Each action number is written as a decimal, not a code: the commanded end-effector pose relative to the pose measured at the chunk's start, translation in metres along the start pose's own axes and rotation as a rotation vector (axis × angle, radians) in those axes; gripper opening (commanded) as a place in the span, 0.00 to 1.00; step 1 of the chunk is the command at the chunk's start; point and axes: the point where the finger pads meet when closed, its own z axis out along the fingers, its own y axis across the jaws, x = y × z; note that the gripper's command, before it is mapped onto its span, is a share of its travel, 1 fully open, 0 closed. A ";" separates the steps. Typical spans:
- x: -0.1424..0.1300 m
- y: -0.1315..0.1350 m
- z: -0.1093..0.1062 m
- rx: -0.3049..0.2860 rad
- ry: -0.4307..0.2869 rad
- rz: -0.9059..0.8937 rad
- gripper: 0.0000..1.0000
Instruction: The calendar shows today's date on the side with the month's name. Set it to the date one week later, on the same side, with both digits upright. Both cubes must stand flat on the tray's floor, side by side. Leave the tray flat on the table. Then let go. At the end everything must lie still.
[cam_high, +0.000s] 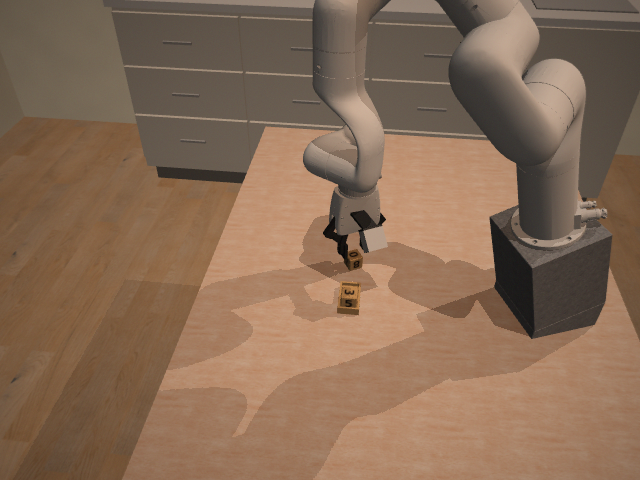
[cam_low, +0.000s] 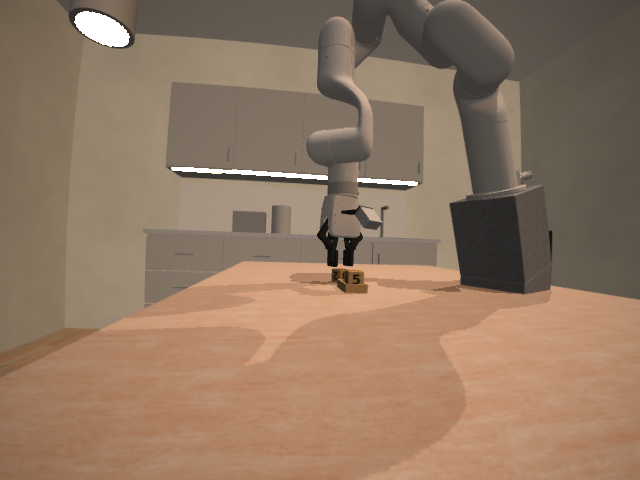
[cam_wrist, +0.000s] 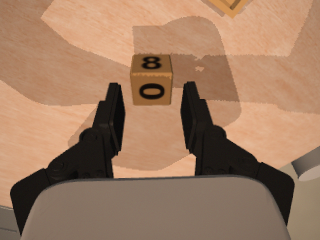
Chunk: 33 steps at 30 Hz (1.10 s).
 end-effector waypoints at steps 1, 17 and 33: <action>-0.001 0.001 -0.001 -0.001 -0.002 0.000 0.49; -0.001 0.001 0.001 -0.001 -0.002 0.000 0.49; -0.001 0.001 0.022 -0.001 -0.002 0.000 0.49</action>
